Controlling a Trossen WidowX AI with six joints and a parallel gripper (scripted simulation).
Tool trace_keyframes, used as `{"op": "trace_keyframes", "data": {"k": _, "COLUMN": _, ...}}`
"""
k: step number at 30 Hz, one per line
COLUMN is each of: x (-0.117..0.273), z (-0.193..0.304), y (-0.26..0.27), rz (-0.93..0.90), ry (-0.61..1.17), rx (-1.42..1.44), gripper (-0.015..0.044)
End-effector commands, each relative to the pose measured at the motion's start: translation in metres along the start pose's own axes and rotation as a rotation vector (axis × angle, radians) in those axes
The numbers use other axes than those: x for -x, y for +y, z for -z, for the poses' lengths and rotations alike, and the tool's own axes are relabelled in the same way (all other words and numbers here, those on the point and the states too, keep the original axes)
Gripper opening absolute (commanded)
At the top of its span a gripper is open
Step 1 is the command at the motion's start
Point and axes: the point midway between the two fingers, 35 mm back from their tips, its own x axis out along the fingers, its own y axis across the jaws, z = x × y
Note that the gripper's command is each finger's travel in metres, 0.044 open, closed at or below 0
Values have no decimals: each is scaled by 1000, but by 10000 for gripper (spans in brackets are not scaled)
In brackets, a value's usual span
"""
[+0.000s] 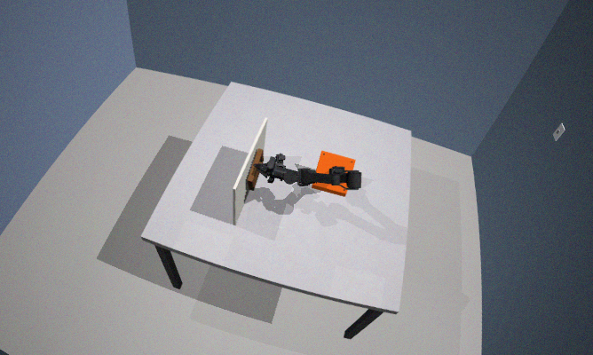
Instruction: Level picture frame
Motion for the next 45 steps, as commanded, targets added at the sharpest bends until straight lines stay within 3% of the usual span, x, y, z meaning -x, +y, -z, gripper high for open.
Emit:
{"op": "trace_keyframes", "data": {"k": 1, "x": 0, "z": -2, "y": 2, "rz": -9, "ry": -4, "rx": 5, "gripper": 0}}
{"op": "trace_keyframes", "data": {"k": 45, "x": 0, "z": -8, "y": 2, "rz": -9, "ry": -4, "rx": 5, "gripper": 0}}
